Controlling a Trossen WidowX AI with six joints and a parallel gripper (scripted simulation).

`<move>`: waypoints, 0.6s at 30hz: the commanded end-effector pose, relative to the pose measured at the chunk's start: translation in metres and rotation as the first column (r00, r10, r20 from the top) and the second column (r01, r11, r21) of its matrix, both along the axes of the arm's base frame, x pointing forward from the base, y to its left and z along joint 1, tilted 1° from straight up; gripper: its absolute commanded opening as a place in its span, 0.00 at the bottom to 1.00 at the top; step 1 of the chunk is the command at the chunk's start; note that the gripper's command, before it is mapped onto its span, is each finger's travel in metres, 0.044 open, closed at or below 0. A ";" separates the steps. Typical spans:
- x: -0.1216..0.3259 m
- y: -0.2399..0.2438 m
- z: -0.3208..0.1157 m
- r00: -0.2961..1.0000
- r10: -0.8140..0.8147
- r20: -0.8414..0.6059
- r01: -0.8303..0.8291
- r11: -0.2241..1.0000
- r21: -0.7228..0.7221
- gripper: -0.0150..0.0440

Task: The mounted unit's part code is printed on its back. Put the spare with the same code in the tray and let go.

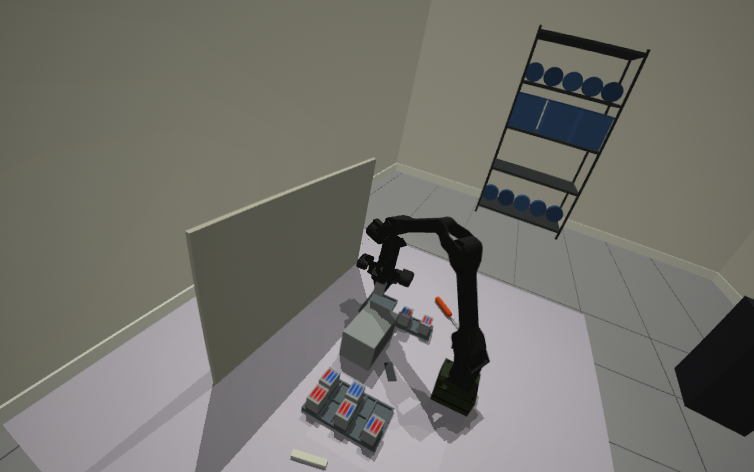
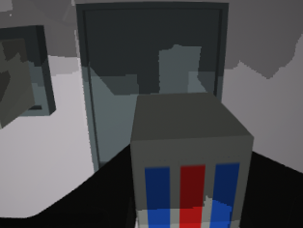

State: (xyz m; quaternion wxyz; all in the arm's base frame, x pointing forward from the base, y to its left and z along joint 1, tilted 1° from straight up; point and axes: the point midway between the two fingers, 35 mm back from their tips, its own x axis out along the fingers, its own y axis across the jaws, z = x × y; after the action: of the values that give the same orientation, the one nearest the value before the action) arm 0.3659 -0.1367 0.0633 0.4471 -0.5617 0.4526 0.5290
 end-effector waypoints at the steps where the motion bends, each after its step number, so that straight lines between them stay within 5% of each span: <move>1: -0.002 0.000 -0.006 1.000 0.004 -0.006 -0.004 1.000 0.000 0.25; 18: -0.003 0.000 -0.020 1.000 0.004 -0.006 -0.004 1.000 0.000 0.25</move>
State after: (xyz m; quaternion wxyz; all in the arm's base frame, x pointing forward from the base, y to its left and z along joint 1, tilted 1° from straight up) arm 0.3649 -0.1367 0.0479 0.4471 -0.5616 0.4526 0.5290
